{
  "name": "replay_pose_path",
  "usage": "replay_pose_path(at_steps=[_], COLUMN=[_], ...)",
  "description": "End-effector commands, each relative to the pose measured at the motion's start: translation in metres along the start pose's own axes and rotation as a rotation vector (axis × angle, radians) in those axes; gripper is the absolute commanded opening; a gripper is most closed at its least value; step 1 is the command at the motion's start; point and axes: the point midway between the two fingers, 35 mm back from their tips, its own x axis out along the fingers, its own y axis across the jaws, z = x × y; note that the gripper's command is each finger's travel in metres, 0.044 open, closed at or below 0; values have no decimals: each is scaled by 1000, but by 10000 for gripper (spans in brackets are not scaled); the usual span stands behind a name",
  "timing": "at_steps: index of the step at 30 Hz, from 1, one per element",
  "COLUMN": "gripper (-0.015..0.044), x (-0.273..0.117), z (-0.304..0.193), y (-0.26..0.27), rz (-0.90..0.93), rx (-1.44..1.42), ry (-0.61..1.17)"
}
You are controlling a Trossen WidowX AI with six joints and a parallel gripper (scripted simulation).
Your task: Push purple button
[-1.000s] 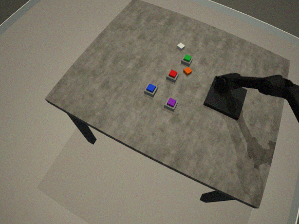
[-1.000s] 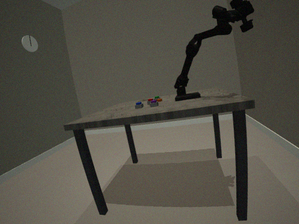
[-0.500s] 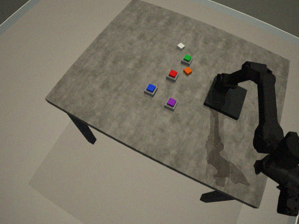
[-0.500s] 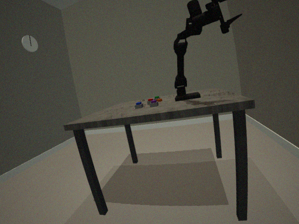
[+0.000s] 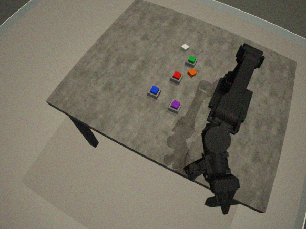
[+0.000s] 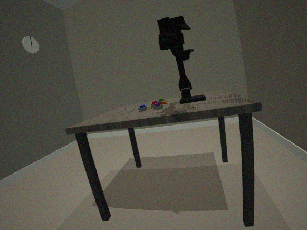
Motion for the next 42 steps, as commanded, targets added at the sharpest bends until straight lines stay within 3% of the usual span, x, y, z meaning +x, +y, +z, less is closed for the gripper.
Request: replay_pose_path(at_steps=[1, 12, 23, 32, 42], gripper=[400, 400, 400, 400, 137], x=[-42, -184, -339, -345, -326], z=[50, 115, 64, 60, 72], y=[-41, -163, -272, -275, -333], rz=[-142, -607, -1146, -1164, -1164], rx=[27, 147, 354, 363, 363], ry=[-181, -504, -518, -511, -511])
